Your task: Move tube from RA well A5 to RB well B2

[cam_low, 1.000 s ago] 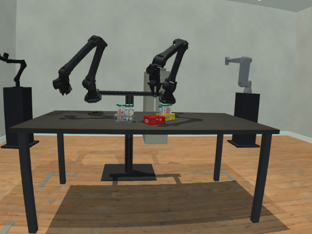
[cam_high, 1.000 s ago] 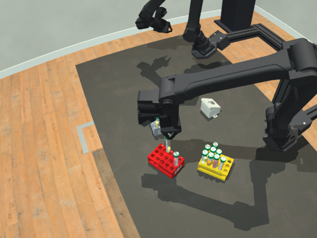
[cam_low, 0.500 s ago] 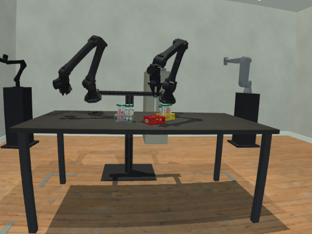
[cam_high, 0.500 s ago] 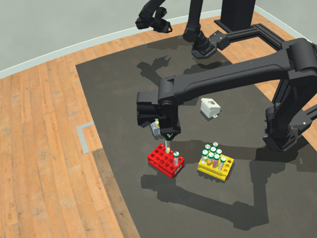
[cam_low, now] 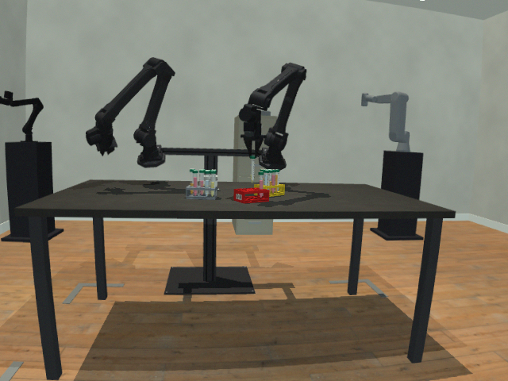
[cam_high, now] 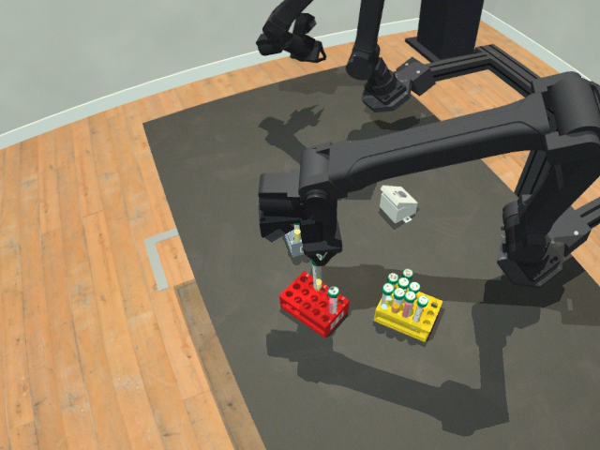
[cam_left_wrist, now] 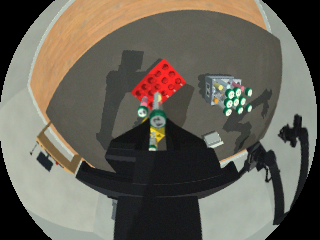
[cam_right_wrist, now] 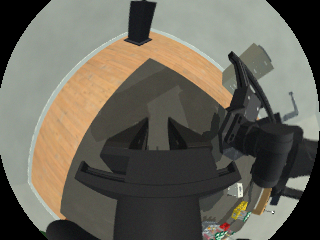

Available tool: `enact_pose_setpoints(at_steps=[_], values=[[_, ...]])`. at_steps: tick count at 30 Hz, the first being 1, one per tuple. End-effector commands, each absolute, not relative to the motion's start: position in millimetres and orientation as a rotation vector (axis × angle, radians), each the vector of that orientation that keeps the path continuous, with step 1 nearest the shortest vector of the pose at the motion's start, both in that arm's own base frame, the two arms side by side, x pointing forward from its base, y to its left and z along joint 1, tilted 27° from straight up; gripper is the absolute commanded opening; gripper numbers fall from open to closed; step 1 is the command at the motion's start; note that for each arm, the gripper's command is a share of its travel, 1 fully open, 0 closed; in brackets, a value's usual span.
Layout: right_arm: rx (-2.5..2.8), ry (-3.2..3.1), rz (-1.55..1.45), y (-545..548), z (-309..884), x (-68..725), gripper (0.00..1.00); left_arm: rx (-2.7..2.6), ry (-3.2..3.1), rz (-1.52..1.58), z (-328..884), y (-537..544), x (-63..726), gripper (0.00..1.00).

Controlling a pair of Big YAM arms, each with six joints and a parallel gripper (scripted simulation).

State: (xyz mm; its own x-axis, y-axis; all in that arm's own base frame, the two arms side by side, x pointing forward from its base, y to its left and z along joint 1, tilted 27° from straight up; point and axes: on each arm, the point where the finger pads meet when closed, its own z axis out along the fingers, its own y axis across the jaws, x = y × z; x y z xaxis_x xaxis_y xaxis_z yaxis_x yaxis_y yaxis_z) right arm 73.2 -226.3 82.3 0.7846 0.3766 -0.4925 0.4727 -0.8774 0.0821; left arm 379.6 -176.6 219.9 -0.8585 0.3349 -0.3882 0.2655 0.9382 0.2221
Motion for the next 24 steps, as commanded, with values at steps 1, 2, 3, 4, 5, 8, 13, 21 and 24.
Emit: enact_pose_setpoints(at_steps=[1, 2, 3, 4, 5, 8, 13, 21, 24], values=[[2.764, 0.657, -0.689, -231.7, 88.5, 77.2, 0.3, 0.421, 2.624, 0.199, 249.1, -179.9, 395.6, 0.0], [2.764, 0.657, -0.689, -231.7, 88.5, 77.2, 0.3, 0.423, 2.63, 0.203, 245.7, -180.7, 397.3, 0.0], [2.764, 0.657, -0.689, -231.7, 88.5, 77.2, 0.3, 0.424, 2.631, 0.203, 245.0, -181.1, 398.4, 0.0], [2.764, 0.657, -0.689, -231.7, 88.5, 77.2, 0.3, 0.424, 2.631, 0.204, 245.1, -181.2, 398.9, 0.0], [2.764, 0.657, -0.689, -231.7, 88.5, 77.2, 0.3, 0.422, 2.632, 0.204, 245.3, -181.2, 399.3, 0.0], [2.764, 0.657, -0.689, -231.7, 88.5, 77.2, 0.3, 0.419, 2.634, 0.204, 246.0, -181.5, 400.7, 0.0], [2.764, 0.657, -0.689, -231.7, 88.5, 77.2, 0.3, 0.419, 2.631, 0.202, 248.9, -182.1, 402.2, 0.0], [2.764, 0.657, -0.689, -231.7, 88.5, 77.2, 0.3, 0.414, 2.622, 0.196, 253.1, -183.0, 404.5, 0.0], [2.764, 0.657, -0.689, -231.7, 88.5, 77.2, 0.3, 0.414, 2.619, 0.194, 253.6, -183.5, 404.6, 0.0]])
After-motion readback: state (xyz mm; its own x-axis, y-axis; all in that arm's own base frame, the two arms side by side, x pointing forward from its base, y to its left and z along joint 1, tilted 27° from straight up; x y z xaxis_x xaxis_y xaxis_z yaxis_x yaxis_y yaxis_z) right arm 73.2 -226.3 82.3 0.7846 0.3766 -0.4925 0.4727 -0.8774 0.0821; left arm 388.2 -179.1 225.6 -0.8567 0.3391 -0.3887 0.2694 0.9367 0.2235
